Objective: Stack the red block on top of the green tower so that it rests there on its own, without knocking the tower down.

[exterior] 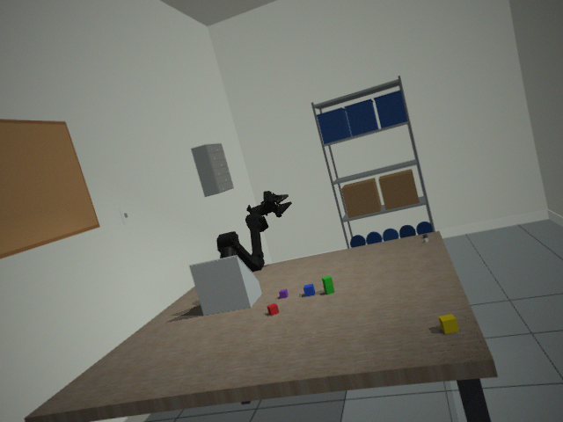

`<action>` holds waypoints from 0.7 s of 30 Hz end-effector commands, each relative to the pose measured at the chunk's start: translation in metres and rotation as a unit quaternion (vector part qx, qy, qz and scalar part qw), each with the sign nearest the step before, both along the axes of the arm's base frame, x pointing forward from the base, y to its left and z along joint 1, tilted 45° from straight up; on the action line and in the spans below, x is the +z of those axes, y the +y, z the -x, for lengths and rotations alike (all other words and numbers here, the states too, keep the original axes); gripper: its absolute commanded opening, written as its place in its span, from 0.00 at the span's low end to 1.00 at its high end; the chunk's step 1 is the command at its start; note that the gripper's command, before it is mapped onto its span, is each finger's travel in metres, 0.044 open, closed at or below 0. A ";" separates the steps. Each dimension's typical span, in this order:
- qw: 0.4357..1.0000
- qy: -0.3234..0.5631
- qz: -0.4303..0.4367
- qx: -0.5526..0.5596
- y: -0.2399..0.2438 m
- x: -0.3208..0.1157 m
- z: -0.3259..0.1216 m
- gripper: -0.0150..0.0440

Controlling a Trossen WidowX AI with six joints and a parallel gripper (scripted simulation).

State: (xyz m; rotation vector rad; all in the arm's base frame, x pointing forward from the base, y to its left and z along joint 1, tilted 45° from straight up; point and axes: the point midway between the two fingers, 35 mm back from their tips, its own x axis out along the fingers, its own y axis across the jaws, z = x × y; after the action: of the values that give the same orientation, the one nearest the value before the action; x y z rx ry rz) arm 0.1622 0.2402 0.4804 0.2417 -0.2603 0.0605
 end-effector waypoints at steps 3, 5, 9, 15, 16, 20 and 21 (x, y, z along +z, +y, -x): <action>0.999 -0.015 -0.015 0.024 -0.003 0.008 0.011 1.00; 0.998 -0.030 -0.029 0.041 -0.013 0.019 0.020 1.00; 0.997 -0.046 -0.039 0.040 -0.046 0.039 0.027 1.00; 0.995 -0.066 -0.064 0.042 -0.101 0.059 0.036 1.00; 0.995 -0.068 -0.066 0.041 -0.107 0.061 0.036 1.00; 0.994 -0.077 -0.078 0.028 -0.153 0.071 0.036 1.00; 0.993 -0.080 -0.081 0.024 -0.166 0.073 0.035 1.00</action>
State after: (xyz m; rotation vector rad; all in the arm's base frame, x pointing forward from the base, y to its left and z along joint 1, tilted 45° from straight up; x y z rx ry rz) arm 0.1258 0.1208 0.5451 0.3724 -0.3987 0.1308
